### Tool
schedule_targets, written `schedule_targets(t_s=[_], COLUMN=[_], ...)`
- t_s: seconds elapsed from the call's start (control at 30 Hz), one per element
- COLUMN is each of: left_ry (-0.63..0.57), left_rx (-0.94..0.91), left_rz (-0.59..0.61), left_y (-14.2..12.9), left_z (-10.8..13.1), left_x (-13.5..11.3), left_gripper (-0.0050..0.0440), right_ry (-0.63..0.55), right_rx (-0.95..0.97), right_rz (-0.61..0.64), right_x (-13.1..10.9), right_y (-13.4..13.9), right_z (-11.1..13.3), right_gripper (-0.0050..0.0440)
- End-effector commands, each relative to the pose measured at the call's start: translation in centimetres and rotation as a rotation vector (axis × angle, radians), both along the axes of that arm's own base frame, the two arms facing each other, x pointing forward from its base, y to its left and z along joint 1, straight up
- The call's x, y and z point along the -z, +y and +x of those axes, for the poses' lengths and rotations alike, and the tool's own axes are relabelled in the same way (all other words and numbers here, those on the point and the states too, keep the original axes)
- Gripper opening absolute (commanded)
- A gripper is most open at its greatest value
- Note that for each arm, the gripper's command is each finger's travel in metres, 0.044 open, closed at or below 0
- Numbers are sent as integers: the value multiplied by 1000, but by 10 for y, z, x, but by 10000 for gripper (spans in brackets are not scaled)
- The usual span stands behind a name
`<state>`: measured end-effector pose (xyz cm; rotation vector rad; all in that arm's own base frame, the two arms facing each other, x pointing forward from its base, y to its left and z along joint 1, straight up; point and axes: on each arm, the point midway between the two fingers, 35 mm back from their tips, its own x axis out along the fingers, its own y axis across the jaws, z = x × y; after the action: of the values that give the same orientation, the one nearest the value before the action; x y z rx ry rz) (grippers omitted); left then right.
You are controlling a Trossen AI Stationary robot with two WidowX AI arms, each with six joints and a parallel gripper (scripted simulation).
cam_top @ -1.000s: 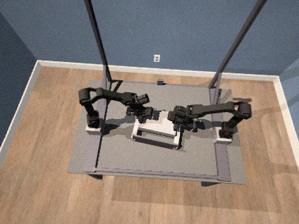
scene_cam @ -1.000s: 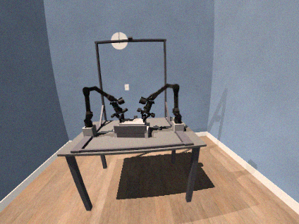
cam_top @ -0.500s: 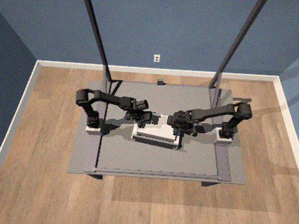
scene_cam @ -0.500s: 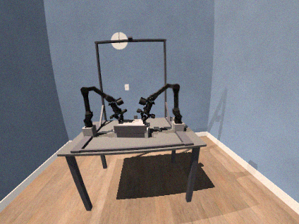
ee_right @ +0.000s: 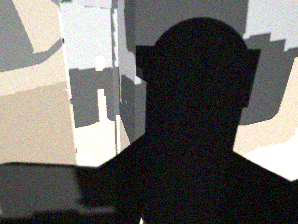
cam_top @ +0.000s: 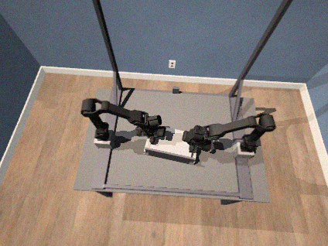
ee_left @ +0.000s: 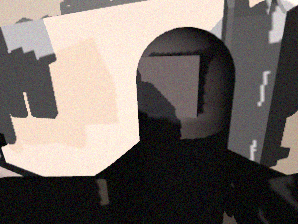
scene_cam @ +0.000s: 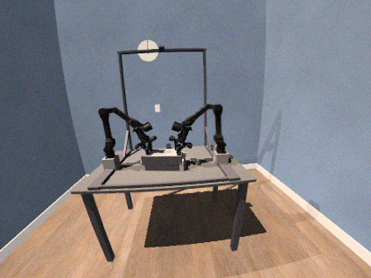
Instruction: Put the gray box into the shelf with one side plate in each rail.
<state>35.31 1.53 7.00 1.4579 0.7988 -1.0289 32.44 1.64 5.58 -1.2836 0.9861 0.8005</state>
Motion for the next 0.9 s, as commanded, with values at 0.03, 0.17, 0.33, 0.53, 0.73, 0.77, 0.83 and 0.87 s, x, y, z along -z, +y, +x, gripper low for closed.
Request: schedule_targets(t_s=[0.03, 0.17, 0.33, 0.53, 0.73, 0.77, 0.83, 0.87], left_ry=[-46, -46, -46, -46, -46, -46, -68, -68], left_rx=[7, 7, 7, 7, 7, 7, 8, 8], left_rz=[2, 2, 3, 3, 3, 3, 6, 6], left_y=[5, 5, 5, 5, 5, 5, 7, 7], left_z=[6, 6, 6, 6, 6, 6, 7, 5], left_x=[-17, -17, -17, -17, -17, -17, -30, -33], left_gripper=[102, 102, 102, 126, 222, 246, 294, 318], right_ry=[-41, -26, -20, -20, -20, -20, -40, -41], right_rx=[1, 0, 0, 0, 0, 0, 1, 1], right_rz=[11, 0, -5, -5, -5, -5, -7, -6], right_x=[-15, -15, -14, -14, -14, -14, -27, -29], right_y=[-3, -2, -3, -3, -3, -3, -2, -2], right_z=[-2, -2, -2, -2, -2, -2, -1, -2], right_gripper=[100, 100, 100, 124, 220, 244, 292, 316])
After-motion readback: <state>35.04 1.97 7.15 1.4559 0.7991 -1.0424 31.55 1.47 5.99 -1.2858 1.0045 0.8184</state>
